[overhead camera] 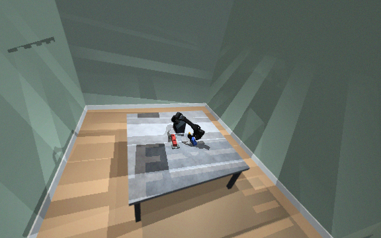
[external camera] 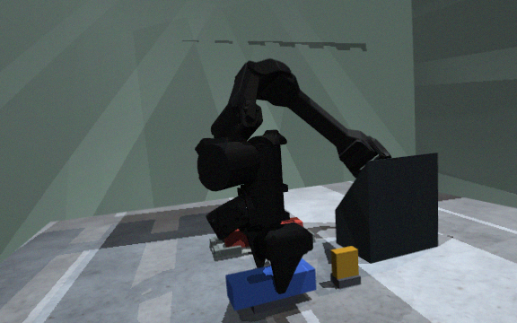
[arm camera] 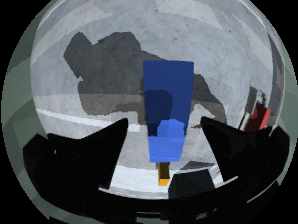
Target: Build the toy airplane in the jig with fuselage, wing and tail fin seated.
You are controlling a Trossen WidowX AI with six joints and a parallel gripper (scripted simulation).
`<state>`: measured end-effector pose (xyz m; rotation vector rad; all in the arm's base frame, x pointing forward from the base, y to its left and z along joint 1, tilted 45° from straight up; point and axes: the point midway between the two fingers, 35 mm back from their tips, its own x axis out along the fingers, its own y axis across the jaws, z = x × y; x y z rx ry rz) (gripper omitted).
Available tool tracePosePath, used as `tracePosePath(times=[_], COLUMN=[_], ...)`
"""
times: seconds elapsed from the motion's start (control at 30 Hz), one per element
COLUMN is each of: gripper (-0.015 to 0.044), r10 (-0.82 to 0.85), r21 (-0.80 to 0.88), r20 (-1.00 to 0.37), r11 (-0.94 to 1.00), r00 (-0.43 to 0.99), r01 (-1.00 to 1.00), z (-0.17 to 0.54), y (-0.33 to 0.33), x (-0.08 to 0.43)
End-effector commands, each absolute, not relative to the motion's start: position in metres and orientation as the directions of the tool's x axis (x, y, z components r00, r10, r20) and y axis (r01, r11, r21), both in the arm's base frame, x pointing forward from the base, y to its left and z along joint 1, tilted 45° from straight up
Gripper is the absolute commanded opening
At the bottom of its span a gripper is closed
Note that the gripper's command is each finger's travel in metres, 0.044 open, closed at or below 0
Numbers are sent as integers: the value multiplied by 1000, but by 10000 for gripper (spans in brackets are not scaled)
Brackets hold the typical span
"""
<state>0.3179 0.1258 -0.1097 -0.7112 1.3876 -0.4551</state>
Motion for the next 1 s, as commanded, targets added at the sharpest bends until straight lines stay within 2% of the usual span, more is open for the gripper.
tracePosePath(times=[0.0, 0.2, 0.53, 0.77, 0.93, 0.97], gripper=[440, 440, 177, 131, 0, 0], r10=[-680, -680, -680, -680, -675, -673], r21=[-695, -695, -695, -695, -695, -694], r20=[-719, -719, -719, -719, -718, -718], r11=[709, 709, 709, 709, 709, 710], r00=[146, 146, 146, 146, 168, 177], r01=[-121, -121, -121, -121, -119, -119], z=[-116, -121, -121, -121, -118, -116], y=[118, 113, 113, 113, 120, 123], x=[318, 318, 318, 318, 320, 320])
